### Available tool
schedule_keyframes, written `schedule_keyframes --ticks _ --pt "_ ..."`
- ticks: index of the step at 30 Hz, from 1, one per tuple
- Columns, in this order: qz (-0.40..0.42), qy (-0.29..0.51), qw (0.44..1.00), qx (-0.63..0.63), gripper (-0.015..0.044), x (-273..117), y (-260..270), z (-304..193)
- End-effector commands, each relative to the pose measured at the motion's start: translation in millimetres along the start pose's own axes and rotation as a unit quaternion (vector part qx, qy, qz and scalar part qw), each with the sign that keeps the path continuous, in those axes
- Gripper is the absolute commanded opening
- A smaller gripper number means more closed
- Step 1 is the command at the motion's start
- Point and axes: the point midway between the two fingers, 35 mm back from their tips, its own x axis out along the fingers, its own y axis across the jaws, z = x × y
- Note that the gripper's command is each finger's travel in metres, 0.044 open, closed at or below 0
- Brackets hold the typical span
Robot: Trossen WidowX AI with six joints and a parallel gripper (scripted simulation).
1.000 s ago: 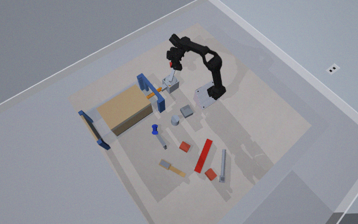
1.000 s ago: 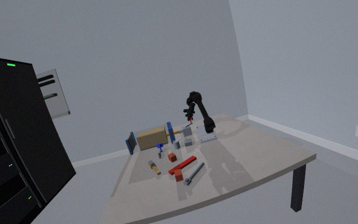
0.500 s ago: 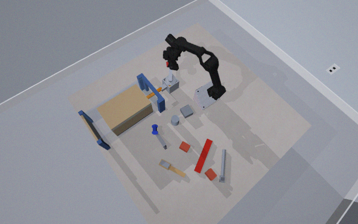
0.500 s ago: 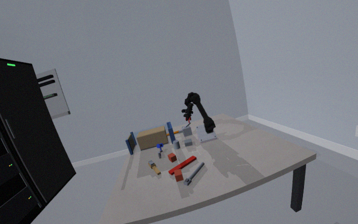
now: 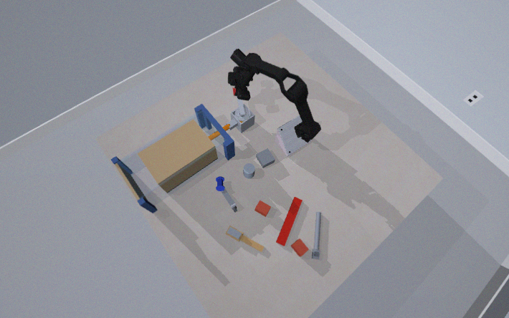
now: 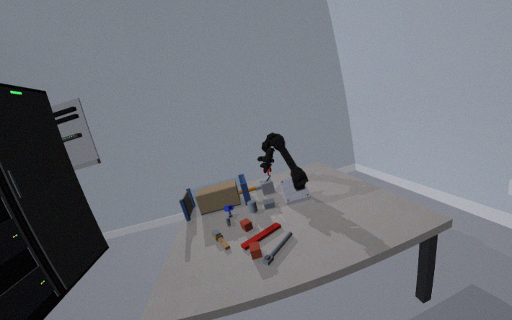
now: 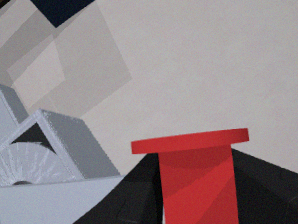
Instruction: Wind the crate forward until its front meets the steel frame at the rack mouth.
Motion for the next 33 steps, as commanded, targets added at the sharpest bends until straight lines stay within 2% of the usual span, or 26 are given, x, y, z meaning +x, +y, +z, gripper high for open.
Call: schedule_keyframes --ticks 1,33 --pt "0.004 -0.008 1.000 -0.012 0.0000 7 5 15" --pt "0.005 -0.008 1.000 -0.013 0.0000 22 26 49"
